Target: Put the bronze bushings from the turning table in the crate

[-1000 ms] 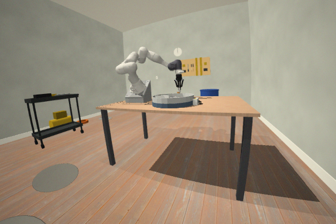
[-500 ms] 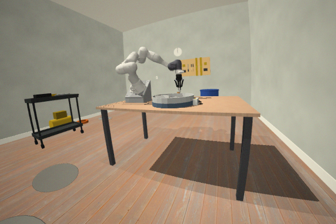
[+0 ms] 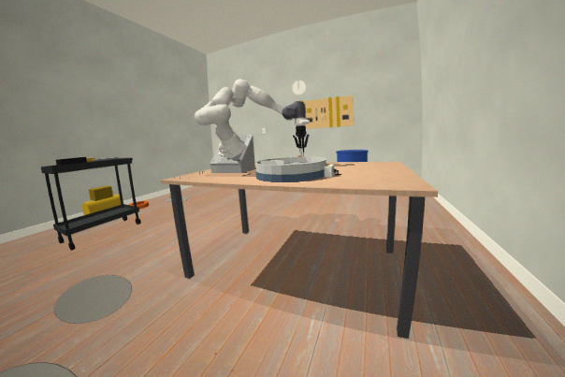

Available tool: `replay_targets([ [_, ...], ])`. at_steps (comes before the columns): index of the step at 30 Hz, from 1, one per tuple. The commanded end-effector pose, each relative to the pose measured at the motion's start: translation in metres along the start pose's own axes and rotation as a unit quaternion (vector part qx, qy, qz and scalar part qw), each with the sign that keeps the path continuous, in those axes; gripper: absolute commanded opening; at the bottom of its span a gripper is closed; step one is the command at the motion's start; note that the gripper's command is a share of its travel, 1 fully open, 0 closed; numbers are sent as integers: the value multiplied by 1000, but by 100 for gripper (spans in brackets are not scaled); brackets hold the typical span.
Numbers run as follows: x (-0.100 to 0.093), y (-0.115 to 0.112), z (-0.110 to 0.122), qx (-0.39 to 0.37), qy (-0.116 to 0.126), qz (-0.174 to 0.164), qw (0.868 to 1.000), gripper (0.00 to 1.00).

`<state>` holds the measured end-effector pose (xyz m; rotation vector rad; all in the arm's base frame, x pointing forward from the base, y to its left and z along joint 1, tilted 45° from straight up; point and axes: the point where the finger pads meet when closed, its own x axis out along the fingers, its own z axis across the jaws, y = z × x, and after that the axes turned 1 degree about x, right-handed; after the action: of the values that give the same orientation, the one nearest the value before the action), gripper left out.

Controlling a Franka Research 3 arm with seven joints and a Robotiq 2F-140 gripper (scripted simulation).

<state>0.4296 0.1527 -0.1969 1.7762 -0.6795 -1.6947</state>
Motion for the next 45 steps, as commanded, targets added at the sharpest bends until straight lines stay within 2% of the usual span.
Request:
replay_targets([
  [1, 5, -1, -1, -2, 2, -2, 1000, 0],
  [19, 31, -1, -1, -2, 2, -2, 1000, 0],
  [45, 36, -1, -1, -2, 2, -2, 1000, 0],
])
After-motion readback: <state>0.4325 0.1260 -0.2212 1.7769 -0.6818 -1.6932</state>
